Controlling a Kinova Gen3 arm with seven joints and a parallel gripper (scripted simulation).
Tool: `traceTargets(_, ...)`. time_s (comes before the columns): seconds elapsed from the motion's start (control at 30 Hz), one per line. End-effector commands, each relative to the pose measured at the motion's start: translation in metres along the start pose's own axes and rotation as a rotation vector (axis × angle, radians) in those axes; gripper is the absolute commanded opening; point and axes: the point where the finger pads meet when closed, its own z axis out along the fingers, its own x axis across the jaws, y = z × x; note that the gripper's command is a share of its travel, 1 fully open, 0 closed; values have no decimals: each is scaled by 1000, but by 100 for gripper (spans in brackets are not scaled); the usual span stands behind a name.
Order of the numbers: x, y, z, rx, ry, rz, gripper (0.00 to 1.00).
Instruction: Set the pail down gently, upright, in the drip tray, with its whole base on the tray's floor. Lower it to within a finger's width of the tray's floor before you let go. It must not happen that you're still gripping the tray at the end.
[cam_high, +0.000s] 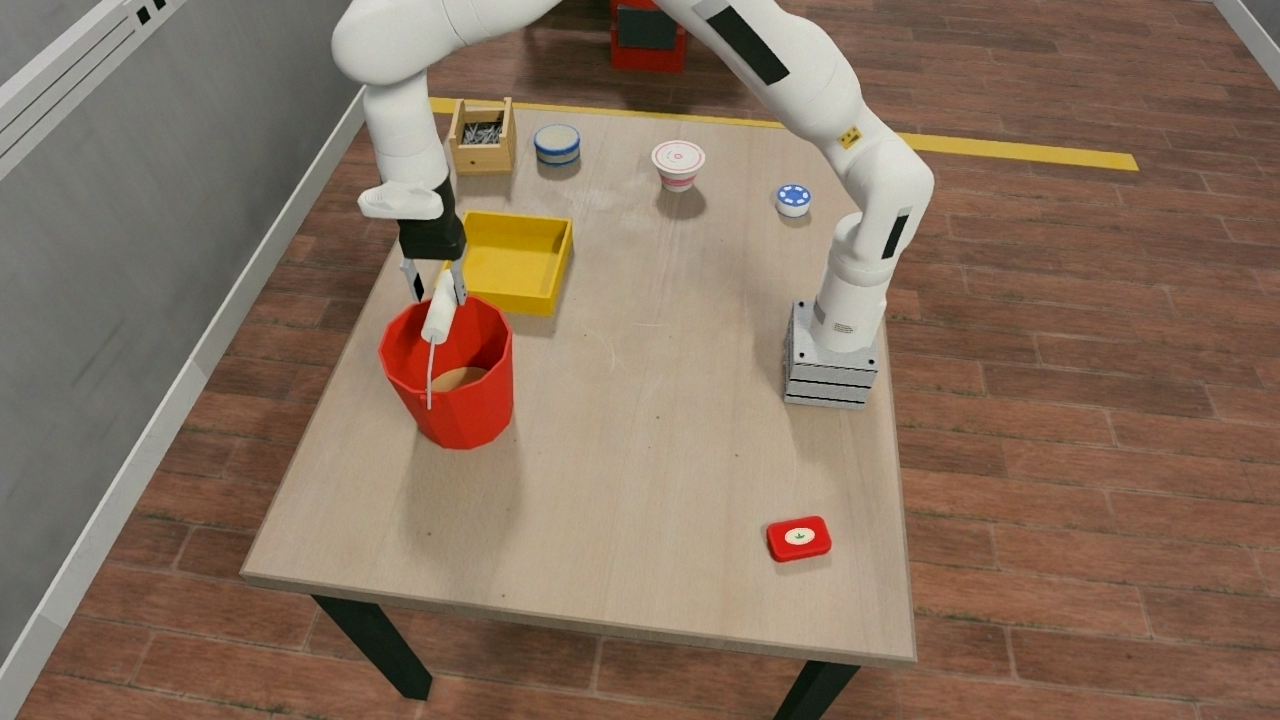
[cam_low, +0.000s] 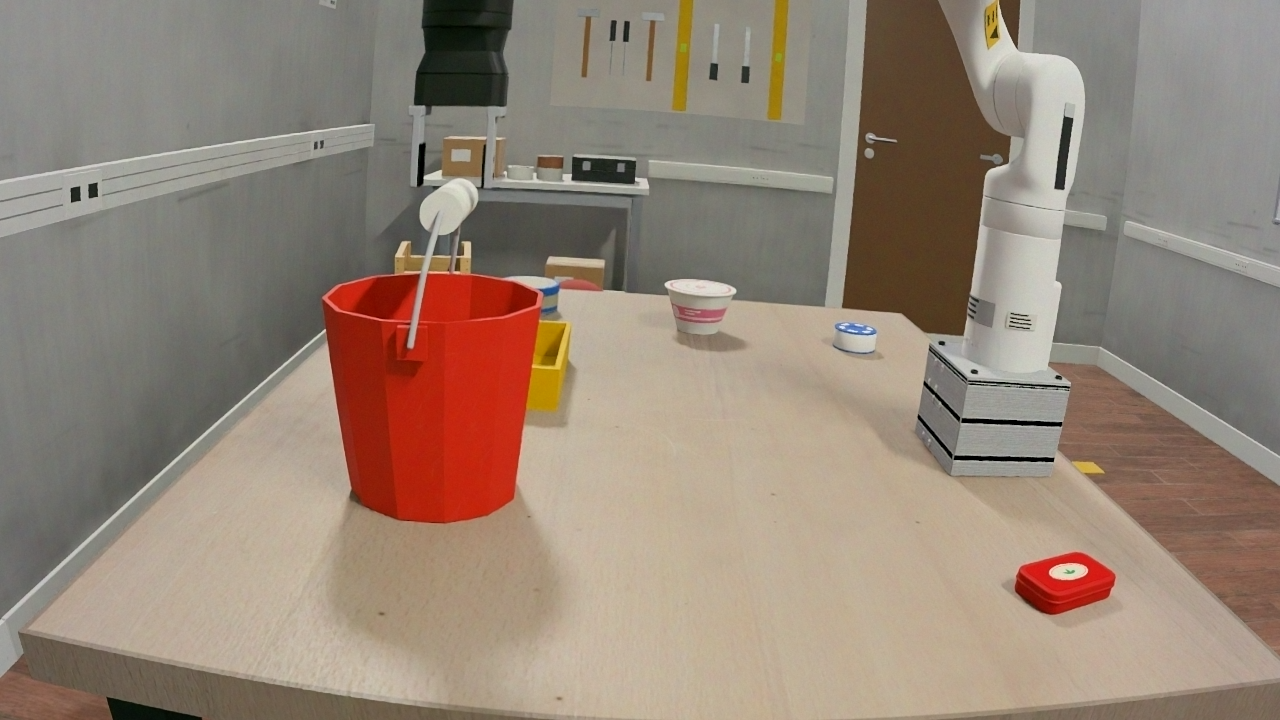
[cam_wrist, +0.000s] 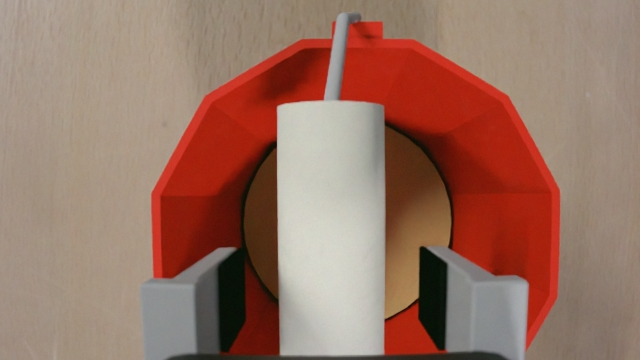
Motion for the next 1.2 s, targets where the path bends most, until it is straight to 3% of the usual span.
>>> traceTargets(0.0,1,0,6,1,3,0,100)
traceTargets(0.53,1,0,28,1,3,0,100)
traceTargets(1.17,1,0,31,1,3,0,100)
